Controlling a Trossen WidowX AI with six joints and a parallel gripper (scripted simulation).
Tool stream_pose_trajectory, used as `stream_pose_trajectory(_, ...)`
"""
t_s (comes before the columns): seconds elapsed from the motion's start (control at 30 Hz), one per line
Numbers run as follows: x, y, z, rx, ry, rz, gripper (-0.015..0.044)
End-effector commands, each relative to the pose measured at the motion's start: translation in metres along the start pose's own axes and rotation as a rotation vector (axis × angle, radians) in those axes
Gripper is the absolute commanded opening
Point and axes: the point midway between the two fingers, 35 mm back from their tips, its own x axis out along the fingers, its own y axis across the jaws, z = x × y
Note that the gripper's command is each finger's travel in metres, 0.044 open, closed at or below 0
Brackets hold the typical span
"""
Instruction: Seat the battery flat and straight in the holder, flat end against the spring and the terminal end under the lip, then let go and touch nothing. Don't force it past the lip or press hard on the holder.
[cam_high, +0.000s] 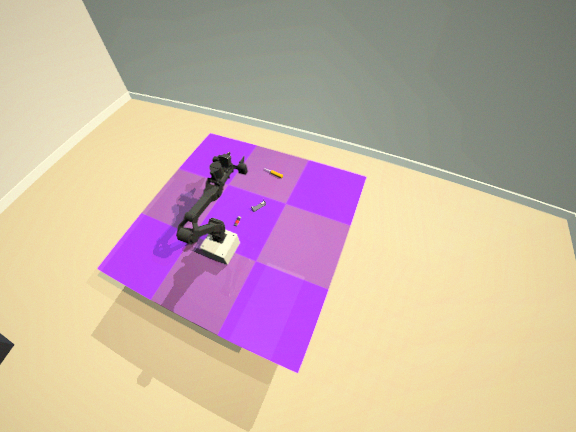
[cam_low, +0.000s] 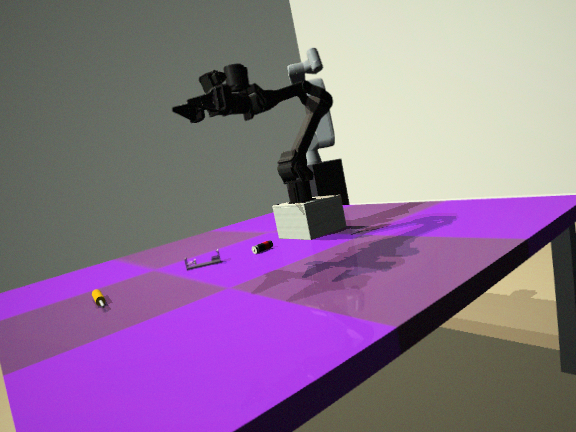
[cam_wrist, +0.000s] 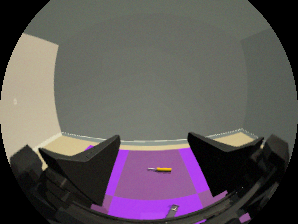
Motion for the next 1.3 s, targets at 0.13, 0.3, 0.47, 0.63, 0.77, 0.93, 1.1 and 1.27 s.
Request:
stream_pose_trajectory(0.13,0.013,-0.001,-0.098,-0.023,0.361,0.000,0.0269)
stream_pose_trajectory(0.3,-0.008,-0.003,-0.195,-0.044,0.750,0.008,0.0235)
stream_pose_trajectory(0.47,-0.069,-0.004,-0.285,-0.060,1.209,0.030,0.0235)
stream_pose_trajectory(0.63,-0.142,-0.005,-0.330,-0.064,1.605,0.060,0.0235)
stream_pose_trajectory(0.77,-0.143,-0.005,-0.331,-0.064,1.612,0.060,0.0235)
stream_pose_trajectory(0.93,-0.143,-0.005,-0.333,-0.064,1.612,0.060,0.0235)
stream_pose_trajectory(1.1,-0.142,-0.005,-0.341,-0.064,1.612,0.060,0.0235)
stream_pose_trajectory(1.27,-0.142,-0.005,-0.350,-0.064,1.612,0.060,0.0235)
